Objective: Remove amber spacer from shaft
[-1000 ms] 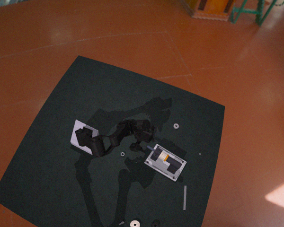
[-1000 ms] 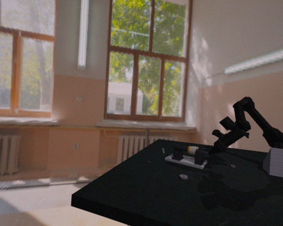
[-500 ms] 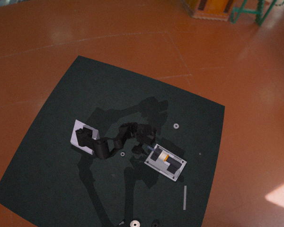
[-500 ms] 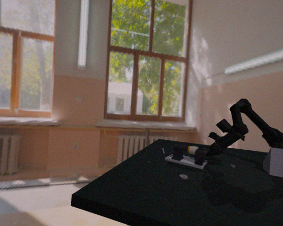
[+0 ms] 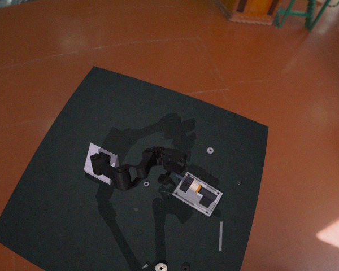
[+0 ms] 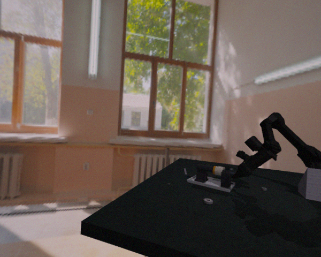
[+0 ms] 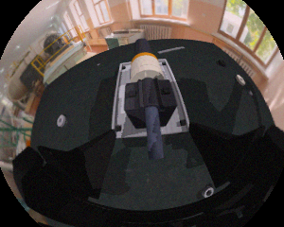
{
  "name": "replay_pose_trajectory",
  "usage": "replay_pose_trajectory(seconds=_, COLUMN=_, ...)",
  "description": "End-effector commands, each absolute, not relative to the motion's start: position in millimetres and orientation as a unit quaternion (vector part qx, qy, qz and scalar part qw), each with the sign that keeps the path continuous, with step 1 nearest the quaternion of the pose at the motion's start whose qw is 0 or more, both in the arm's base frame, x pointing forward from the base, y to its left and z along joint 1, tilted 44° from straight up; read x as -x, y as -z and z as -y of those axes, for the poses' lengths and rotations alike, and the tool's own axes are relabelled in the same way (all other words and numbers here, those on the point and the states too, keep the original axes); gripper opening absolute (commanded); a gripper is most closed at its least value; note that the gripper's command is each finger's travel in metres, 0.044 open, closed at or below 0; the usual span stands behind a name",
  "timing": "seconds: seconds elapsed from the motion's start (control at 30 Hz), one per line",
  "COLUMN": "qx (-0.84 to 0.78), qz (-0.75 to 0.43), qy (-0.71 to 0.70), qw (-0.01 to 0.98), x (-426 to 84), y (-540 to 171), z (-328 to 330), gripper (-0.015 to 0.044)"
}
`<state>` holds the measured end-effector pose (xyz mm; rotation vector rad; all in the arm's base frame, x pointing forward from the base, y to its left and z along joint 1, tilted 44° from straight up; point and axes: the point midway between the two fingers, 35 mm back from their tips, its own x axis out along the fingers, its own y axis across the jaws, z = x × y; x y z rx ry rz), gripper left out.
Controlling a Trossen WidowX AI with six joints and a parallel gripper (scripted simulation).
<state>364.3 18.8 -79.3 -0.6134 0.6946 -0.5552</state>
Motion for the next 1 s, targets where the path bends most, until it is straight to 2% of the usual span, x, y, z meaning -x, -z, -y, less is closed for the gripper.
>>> replay_pose_trajectory(seconds=0.0, qx=0.294, qz=-0.331, qy=0.262, qw=0.858, x=-365, y=79, z=-19, gripper=0.044)
replay_pose_trajectory(seconds=0.97, qx=0.294, qz=-0.331, qy=0.262, qw=0.858, x=-375, y=86, z=-9, gripper=0.044)
